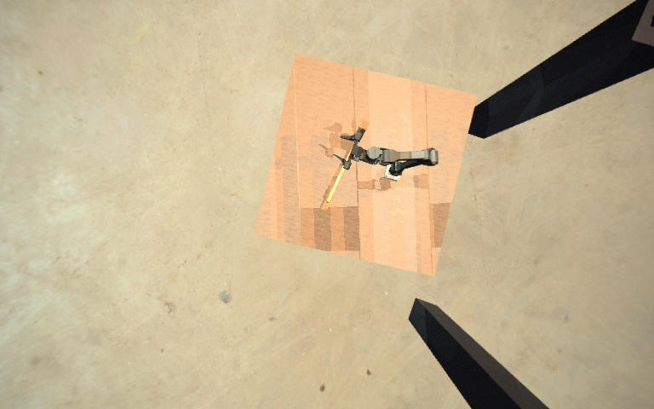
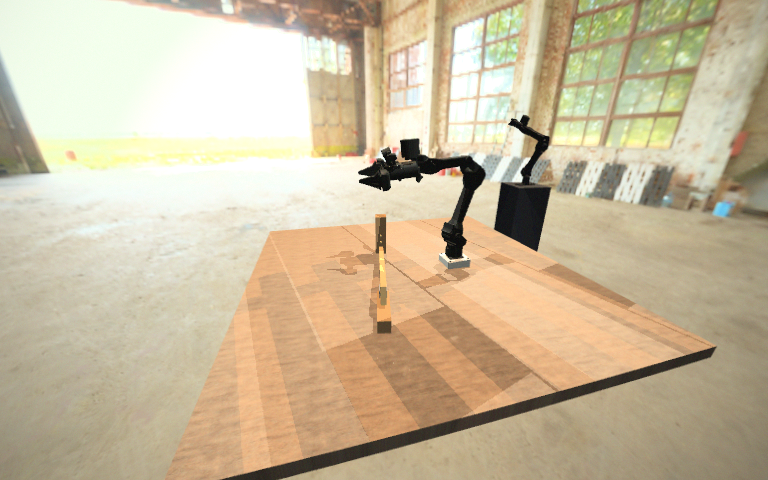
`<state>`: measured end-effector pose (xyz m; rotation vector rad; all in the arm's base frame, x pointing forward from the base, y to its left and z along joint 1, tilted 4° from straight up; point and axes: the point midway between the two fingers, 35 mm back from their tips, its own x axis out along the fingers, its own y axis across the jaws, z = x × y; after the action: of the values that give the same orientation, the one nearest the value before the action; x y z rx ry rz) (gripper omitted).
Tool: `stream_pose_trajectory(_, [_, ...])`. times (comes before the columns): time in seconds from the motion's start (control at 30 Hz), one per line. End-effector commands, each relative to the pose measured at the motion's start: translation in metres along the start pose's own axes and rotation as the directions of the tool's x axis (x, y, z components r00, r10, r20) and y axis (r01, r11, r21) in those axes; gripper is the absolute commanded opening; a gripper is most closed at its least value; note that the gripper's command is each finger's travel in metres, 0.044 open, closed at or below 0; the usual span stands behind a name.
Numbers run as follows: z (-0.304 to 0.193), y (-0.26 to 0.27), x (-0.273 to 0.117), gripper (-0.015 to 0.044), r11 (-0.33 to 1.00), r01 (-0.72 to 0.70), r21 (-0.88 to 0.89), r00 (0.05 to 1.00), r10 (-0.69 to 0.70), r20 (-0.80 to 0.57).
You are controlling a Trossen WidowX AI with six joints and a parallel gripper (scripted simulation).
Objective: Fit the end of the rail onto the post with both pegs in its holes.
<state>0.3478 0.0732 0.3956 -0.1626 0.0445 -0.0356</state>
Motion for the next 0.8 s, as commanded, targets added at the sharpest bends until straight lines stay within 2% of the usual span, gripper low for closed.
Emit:
stream_pose_trajectory(0.0, [-0.046, 0.006, 0.024, 0.0440, 0.964, -0.085, -0.253, 0.980, 0.035, -0.197])
stream_pose_trajectory(0.13, [-0.108, 0.007, 0.041, 0.0440, 0.827, -0.300, -0.475, 0.890, 0.063, -0.452])
stream_pose_trajectory(0.27, [-0.176, 0.004, 0.036, 0.0440, 0.611, -0.591, -0.526, 0.712, 0.090, -0.696])
stream_pose_trajectory(0.43, [-0.246, -0.004, 0.008, 0.0440, 0.300, -0.890, -0.342, 0.394, 0.130, -0.910])
stream_pose_trajectory(0.53, [-0.274, -0.013, -0.012, 0.0440, 0.124, -0.978, -0.167, 0.186, 0.161, -0.969])
stream_pose_trajectory(0.57, [-0.278, -0.014, -0.015, 0.0440, 0.092, -0.987, -0.133, 0.147, 0.168, -0.975])
stream_pose_trajectory(0.77, [-0.280, -0.015, -0.016, 0.0440, 0.081, -0.989, -0.122, 0.134, 0.171, -0.976])
